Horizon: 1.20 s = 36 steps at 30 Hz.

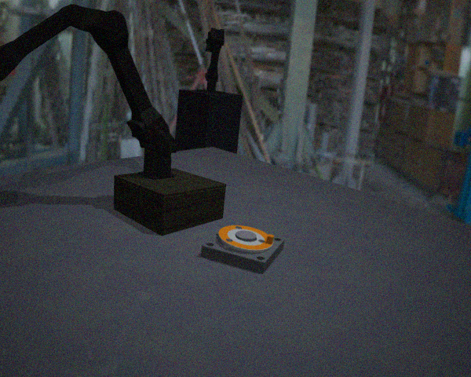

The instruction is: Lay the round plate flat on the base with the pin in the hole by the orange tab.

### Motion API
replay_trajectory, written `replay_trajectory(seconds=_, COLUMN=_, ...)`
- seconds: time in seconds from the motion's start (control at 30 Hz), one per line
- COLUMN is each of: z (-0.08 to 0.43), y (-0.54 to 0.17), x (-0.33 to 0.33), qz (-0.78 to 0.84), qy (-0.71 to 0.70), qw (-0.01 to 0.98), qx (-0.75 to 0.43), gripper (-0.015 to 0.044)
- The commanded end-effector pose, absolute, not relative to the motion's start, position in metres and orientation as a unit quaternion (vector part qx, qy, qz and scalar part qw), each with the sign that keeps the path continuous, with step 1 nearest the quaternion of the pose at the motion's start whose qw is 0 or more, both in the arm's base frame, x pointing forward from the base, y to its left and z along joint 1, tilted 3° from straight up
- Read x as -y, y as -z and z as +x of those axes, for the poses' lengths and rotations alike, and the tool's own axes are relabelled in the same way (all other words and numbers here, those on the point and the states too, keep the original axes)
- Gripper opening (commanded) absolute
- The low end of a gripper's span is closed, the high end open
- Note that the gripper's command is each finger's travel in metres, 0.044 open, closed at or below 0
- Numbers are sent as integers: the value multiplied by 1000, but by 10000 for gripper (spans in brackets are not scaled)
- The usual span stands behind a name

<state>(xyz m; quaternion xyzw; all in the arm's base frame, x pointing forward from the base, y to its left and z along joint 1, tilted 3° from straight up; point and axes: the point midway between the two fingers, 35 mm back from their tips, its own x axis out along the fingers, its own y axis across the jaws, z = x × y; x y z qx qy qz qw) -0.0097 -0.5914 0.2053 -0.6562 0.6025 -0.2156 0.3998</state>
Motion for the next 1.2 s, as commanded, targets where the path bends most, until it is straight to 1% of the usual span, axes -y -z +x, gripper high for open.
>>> replay_trajectory(seconds=0.0, z=46, y=-191, x=583, qz=-630, qy=216, qw=480, qx=-571, gripper=0)
replay_trajectory(seconds=0.07, z=94, y=-177, x=571, qz=-605, qy=207, qw=543, qx=-544, gripper=0)
replay_trajectory(seconds=0.17, z=147, y=-161, x=551, qz=-568, qy=191, qw=610, qx=-518, gripper=0)
replay_trajectory(seconds=0.23, z=161, y=-156, x=544, qz=-554, qy=191, qw=627, qx=-513, gripper=0)
replay_trajectory(seconds=0.33, z=223, y=-134, x=506, qz=-492, qy=163, qw=700, qx=-491, gripper=0)
replay_trajectory(seconds=0.43, z=266, y=-119, x=472, qz=-441, qy=135, qw=746, qx=-480, gripper=0)
replay_trajectory(seconds=0.5, z=278, y=-115, x=460, qz=-425, qy=126, qw=758, qx=-478, gripper=0)
replay_trajectory(seconds=0.6, z=325, y=-98, x=404, qz=-353, qy=85, qw=801, qx=-476, gripper=0)
replay_trajectory(seconds=0.7, z=354, y=-85, x=357, qz=-296, qy=53, qw=822, qx=-483, gripper=0)
replay_trajectory(seconds=0.77, z=361, y=-81, x=342, qz=-279, qy=44, qw=827, qx=-487, gripper=0)
replay_trajectory(seconds=0.9, z=390, y=-63, x=258, qz=-186, qy=-1, qw=834, qx=-519, gripper=0)
replay_trajectory(seconds=0.97, z=396, y=-56, x=221, qz=-149, qy=-16, qw=829, qx=-539, gripper=0)
replay_trajectory(seconds=1.03, z=397, y=-54, x=205, qz=-138, qy=-24, qw=825, qx=-548, gripper=0)
replay_trajectory(seconds=1.17, z=391, y=-42, x=119, qz=-82, qy=-58, qw=790, qx=-605, gripper=0)
